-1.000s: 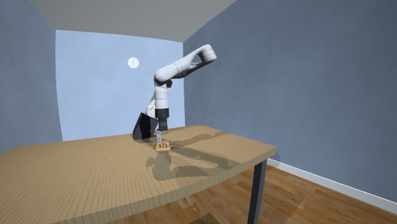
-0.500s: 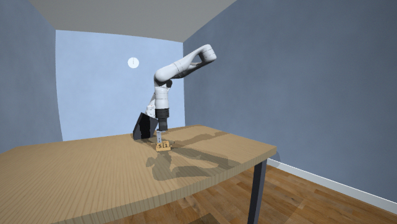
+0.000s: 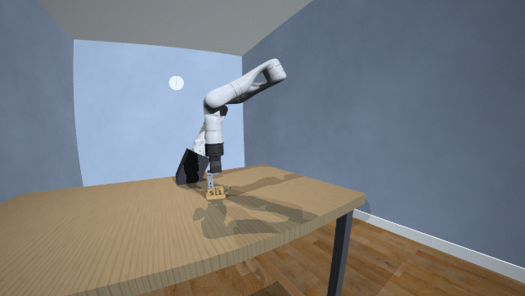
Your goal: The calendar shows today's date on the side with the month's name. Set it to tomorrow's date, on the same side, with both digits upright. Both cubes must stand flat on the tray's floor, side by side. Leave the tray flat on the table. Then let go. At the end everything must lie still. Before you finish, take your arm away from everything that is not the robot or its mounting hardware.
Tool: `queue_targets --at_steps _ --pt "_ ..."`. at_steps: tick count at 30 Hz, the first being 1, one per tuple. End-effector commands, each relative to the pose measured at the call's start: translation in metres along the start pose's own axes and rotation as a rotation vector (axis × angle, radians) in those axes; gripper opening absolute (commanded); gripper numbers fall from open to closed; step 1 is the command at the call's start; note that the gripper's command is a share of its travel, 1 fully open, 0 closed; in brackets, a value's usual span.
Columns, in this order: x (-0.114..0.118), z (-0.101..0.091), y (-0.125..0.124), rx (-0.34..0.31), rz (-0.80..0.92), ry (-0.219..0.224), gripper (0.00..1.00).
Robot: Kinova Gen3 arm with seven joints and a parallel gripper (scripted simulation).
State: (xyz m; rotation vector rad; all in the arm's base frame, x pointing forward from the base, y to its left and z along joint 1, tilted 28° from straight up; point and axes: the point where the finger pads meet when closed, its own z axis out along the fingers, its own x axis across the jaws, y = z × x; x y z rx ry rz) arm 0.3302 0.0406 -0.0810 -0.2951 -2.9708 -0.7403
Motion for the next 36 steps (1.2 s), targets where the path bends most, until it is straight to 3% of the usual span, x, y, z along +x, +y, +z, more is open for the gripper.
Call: queue_targets --at_steps 1,25,36 --pt "-0.0005 -0.0006 -0.0001 0.0 0.0 -0.002 0.9" --pt "-0.0005 -0.0003 -0.0001 0.0 0.0 -0.002 0.9" --pt "-0.0005 0.0088 -0.0001 0.0 0.0 -0.002 0.9"
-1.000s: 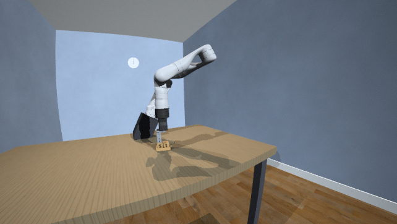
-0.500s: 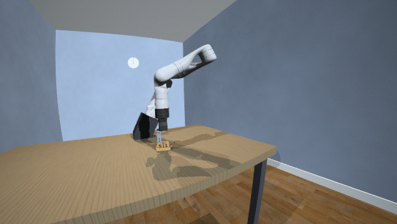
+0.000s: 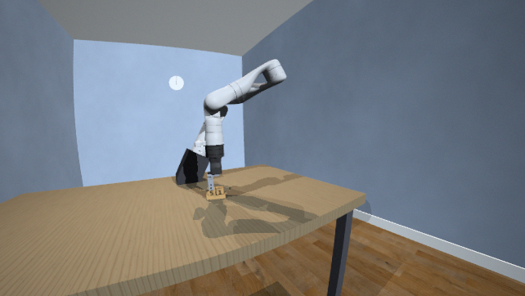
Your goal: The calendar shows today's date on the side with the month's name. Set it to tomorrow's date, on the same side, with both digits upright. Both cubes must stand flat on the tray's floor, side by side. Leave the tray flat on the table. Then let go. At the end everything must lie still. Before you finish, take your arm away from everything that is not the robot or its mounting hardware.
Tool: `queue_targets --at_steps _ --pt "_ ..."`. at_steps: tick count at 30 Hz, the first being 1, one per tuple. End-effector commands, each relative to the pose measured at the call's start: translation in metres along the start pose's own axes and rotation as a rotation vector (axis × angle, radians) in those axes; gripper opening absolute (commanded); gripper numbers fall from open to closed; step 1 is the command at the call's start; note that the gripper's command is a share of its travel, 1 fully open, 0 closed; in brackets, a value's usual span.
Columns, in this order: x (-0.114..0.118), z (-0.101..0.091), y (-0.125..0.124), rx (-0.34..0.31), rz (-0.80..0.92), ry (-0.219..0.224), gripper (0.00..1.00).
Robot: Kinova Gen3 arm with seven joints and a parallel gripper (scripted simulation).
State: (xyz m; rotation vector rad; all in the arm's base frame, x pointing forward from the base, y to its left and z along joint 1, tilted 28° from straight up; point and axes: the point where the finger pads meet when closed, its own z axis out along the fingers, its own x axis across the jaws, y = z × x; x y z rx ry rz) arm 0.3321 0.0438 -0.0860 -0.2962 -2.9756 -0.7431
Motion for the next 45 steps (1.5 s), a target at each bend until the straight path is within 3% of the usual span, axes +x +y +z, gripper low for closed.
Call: queue_targets --at_steps 1,16,45 --pt "0.001 0.005 -0.001 0.001 0.001 0.004 0.9" --pt "0.001 0.023 -0.001 0.001 0.001 0.004 0.9" --pt "0.001 0.023 -0.001 0.001 0.001 0.004 0.9"
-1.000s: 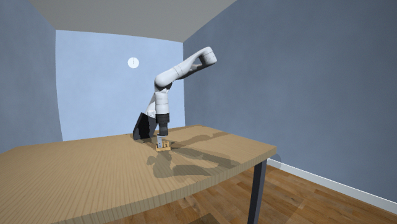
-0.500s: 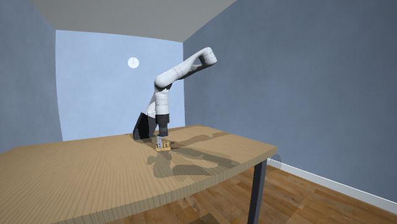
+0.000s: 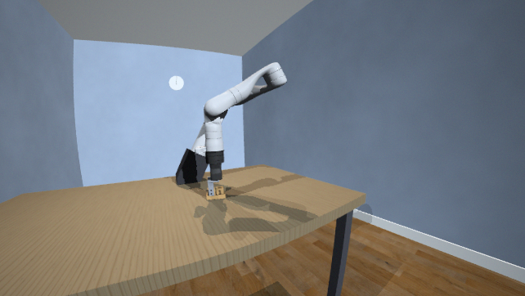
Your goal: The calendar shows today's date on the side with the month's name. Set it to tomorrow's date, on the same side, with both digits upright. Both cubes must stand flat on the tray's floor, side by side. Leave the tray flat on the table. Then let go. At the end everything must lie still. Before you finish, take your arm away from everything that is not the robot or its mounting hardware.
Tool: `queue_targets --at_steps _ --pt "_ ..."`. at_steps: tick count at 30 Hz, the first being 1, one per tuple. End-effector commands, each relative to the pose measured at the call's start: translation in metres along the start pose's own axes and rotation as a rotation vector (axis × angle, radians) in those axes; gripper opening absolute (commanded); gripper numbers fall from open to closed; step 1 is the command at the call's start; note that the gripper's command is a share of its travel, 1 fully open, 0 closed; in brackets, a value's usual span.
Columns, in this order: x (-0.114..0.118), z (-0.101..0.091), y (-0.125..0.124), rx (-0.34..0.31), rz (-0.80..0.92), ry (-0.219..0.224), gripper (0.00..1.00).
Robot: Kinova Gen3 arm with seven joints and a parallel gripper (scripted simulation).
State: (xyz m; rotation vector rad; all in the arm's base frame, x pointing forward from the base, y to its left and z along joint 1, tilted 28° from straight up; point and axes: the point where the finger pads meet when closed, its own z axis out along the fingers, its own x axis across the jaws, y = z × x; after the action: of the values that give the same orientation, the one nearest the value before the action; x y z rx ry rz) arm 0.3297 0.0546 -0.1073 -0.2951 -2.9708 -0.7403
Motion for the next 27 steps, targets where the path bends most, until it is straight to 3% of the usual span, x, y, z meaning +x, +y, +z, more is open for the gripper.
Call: queue_targets --at_steps 1,9,10,27 --pt "-0.0005 -0.0006 0.0 0.0 0.0 -0.002 0.9" --pt "-0.0005 -0.0006 0.0 0.0 0.0 -0.002 0.9" --pt "-0.0005 -0.0006 0.0 0.0 0.0 -0.002 0.6" --pt "-0.0005 -0.0006 0.0 0.0 0.0 -0.002 0.6"
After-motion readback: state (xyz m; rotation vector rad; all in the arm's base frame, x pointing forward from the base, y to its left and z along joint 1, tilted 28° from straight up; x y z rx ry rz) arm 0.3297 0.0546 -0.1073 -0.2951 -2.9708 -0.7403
